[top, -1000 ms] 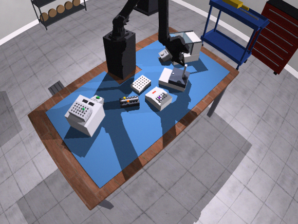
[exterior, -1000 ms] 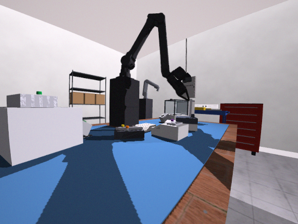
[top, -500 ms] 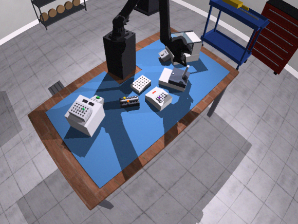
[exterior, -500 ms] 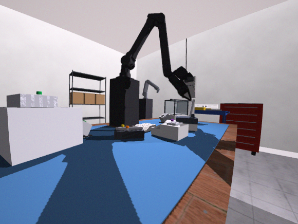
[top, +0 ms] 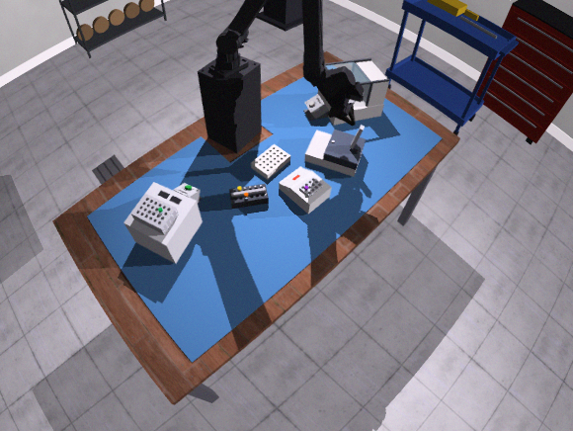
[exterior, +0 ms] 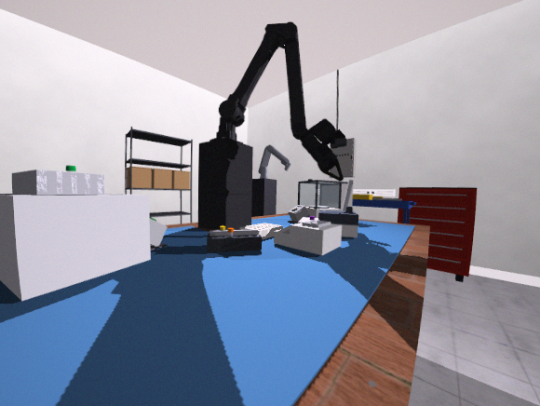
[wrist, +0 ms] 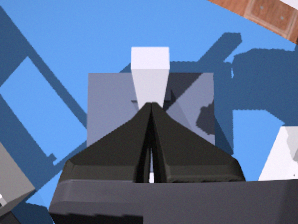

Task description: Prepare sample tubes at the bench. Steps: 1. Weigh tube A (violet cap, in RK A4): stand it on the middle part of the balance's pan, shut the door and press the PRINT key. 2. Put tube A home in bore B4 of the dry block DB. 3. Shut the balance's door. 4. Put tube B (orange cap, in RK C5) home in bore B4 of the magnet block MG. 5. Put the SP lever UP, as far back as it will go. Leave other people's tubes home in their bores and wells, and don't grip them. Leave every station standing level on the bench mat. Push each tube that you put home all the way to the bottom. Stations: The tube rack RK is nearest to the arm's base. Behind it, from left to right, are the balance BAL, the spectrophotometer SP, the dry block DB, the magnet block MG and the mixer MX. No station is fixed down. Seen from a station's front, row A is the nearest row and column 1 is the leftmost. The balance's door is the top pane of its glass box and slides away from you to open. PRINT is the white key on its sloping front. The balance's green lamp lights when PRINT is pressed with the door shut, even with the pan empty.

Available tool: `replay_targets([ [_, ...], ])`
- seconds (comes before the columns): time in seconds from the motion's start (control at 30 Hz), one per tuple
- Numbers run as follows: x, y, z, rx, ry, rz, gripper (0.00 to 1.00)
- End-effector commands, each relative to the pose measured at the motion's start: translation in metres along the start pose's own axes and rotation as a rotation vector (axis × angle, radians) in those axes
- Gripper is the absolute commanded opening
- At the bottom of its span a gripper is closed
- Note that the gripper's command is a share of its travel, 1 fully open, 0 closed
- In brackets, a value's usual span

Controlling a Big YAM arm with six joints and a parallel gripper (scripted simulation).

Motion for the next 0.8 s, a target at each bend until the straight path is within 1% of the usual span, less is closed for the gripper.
replay_targets([
  [0.0,0.01,-0.01,0.003,-0.003,0.003,-0.039,0.0],
  [0.33,0.001,-0.024,0.004,-0.004,0.005,-0.037,0.0],
  [0.4,0.001,-0.024,0.004,-0.004,0.005,-0.037,0.0],
  [0.43,-0.003,-0.025,0.003,-0.005,0.006,-0.024,0.0],
  [0.5,-0.002,-0.028,0.004,-0.005,0.006,-0.037,0.0],
  [0.77,-0.01,-0.039,0.006,-0.005,0.007,-0.036,0.0],
])
Point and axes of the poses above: the point where the finger pads meet when closed, its own y axis out along the fingers, its own z axis across the jaws, x = y × z, the point moved 4 cm from there along -y, back along the fingers, and after that the axes turned 15 degrees about -y, right-handed, at the moved point
